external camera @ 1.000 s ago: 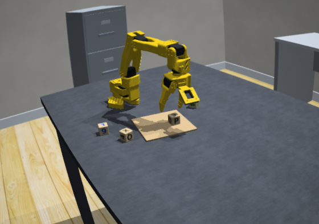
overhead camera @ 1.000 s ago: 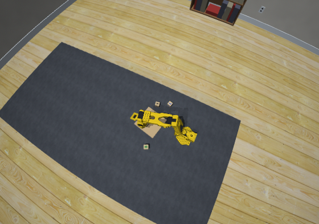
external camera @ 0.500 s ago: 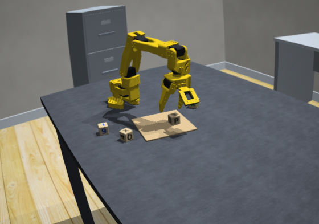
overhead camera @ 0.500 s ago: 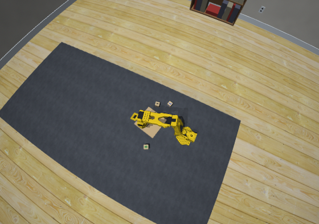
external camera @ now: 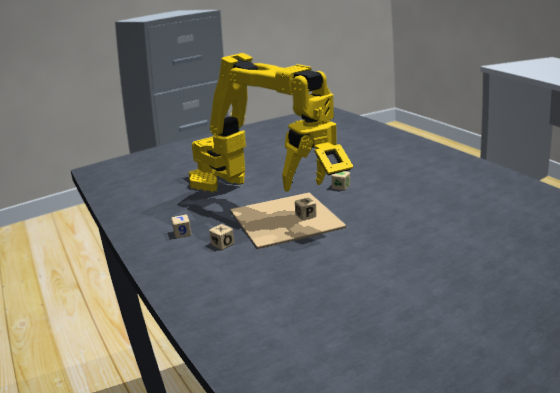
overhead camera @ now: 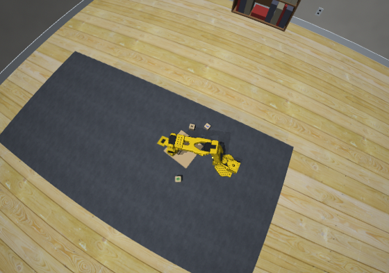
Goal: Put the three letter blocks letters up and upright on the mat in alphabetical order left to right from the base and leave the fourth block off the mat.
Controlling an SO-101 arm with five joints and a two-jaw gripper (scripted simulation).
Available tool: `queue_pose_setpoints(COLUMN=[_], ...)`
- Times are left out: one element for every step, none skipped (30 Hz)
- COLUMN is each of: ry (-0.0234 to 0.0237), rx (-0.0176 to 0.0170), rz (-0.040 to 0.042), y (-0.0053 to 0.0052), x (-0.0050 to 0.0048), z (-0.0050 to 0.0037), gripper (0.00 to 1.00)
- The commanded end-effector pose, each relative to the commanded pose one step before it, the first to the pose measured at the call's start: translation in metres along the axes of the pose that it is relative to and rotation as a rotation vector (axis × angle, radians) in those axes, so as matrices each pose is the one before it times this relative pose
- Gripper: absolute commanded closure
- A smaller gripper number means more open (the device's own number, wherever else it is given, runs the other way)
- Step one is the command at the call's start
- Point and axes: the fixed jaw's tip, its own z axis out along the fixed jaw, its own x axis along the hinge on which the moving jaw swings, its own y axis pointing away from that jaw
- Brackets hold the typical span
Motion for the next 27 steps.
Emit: queue_pose_setpoints(ry=[-0.10386, 0.0, 0.0, 0.0, 0.0, 0.0, 0.0, 0.0, 0.0, 0.0, 0.0, 0.0, 0.0, 0.0, 0.0, 0.0, 0.0, 0.0, 0.0, 0.0, 0.0, 0.0, 0.0, 0.0, 0.0, 0.0, 0.0], rx=[-0.03998, 0.0, 0.0, 0.0, 0.0, 0.0, 0.0, 0.0, 0.0, 0.0, 0.0, 0.0, 0.0, 0.0, 0.0, 0.0, 0.0, 0.0, 0.0, 0.0, 0.0, 0.0, 0.0, 0.0, 0.0, 0.0, 0.0], rz=[-0.0003, 0.0, 0.0, 0.0, 0.0, 0.0, 0.0, 0.0, 0.0, 0.0, 0.0, 0.0, 0.0, 0.0, 0.0, 0.0, 0.0, 0.0, 0.0, 0.0, 0.0, 0.0, 0.0, 0.0, 0.0, 0.0, 0.0], y=[0.00502, 0.0, 0.0, 0.0, 0.0, 0.0, 0.0, 0.0, 0.0, 0.00001, 0.00001, 0.00001, 0.00002, 0.00002, 0.00003, 0.00003, 0.00003, 0.00003, 0.00004, 0.00004, 0.00004, 0.0, 0.0, 0.00003, 0.00003, 0.00003, 0.00002], x=[-0.008859, 0.0, 0.0, 0.0, 0.0, 0.0, -0.000001, -0.000003, -0.000009, -0.000017, -0.000026, -0.000036, -0.000047, -0.000058, -0.000068, -0.000077, -0.000085, -0.000091, -0.000094, -0.000095, -0.000093, 0.0, 0.0, -0.000089, -0.000081, -0.000072, -0.00006], z=[-0.020535, 0.0, 0.0, 0.0, 0.0, 0.0, 0.000004, 0.000029, 0.000075, 0.00014, 0.000219, 0.000311, 0.000413, 0.000521, 0.000634, 0.000749, 0.000864, 0.000978, 0.001087, 0.001191, 0.001288, 0.0, 0.0, 0.001376, 0.001455, 0.001523, 0.00158], gripper=[0.68, 0.68, 0.68, 0.68, 0.68, 0.68, 0.68, 0.68, 0.68, 0.68, 0.68, 0.68, 0.68, 0.68, 0.68, 0.68, 0.68, 0.68, 0.68, 0.68, 0.68, 0.68, 0.68, 0.68, 0.68, 0.68, 0.68])
